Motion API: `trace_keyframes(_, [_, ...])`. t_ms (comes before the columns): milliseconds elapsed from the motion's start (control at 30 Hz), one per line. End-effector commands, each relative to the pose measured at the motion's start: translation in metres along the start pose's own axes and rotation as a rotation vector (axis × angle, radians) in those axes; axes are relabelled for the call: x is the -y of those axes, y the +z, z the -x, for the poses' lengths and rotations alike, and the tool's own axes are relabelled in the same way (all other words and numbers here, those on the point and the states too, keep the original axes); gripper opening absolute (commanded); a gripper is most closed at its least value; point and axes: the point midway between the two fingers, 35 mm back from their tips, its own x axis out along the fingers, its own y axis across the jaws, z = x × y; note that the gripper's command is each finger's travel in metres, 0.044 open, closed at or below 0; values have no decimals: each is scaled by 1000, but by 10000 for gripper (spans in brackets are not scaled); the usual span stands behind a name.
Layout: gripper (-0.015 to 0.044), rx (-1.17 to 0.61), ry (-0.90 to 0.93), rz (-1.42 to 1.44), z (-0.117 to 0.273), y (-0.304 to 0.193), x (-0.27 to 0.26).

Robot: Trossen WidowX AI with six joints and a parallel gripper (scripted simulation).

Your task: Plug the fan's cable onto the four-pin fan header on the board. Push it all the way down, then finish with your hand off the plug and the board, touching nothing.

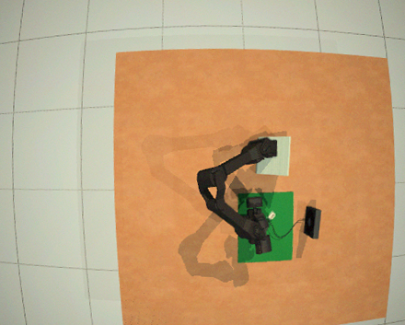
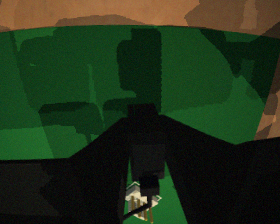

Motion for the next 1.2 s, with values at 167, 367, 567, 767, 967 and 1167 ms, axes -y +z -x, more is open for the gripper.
trace_keyframes(167, [0,1,-3,8,47,-1,-1])
trace_keyframes(367, [0,1,-3,32,49,-4,-1])
trace_keyframes(567, [0,-3,-1,234,50,-28,-4])
trace_keyframes(767, [0,-4,0,442,50,-53,-6])
trace_keyframes(967, [0,-4,-1,650,49,-78,-5])
trace_keyframes(1167, [0,-3,-1,736,48,-88,-5])
